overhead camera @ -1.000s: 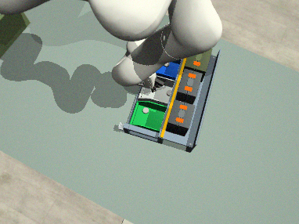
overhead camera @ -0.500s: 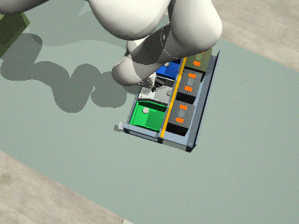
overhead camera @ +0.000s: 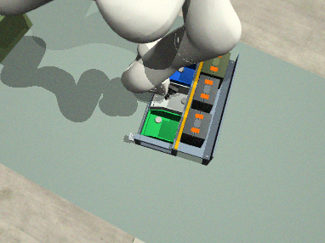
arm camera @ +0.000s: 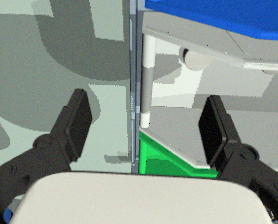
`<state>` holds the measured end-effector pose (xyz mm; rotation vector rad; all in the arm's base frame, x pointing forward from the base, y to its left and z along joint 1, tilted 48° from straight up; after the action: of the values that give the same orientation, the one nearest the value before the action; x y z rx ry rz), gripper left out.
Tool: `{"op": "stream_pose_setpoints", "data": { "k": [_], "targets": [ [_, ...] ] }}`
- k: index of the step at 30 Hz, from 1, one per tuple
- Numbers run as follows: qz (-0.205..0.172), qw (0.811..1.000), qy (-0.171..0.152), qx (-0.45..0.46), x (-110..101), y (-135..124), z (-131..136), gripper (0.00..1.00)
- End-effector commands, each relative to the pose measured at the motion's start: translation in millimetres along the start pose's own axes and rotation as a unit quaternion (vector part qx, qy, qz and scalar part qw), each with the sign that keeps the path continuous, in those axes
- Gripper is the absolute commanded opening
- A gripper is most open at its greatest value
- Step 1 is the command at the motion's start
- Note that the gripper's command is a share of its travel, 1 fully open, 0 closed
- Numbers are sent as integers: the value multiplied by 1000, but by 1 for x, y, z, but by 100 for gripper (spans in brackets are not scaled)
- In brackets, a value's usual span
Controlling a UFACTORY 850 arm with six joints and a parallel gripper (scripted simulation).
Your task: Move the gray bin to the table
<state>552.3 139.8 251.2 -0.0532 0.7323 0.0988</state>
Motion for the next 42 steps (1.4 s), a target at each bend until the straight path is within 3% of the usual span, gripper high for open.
{"op": "stream_pose_setpoints", "data": {
  "k": [1,42],
  "targets": [
    [0,1000,0,0,0,0,0,100],
    [0,1000,0,0,25,0,0,100]
  ]
}}
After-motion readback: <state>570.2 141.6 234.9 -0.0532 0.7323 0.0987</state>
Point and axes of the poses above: the point where the finger pads meet when closed, its own x axis out along the fingers, its own z axis across the jaws, y = z × x, the point moved 4 cm from there along -x, back along the fingers, and after that the axes turned 13 degrees about x, right-handed, at the moved point
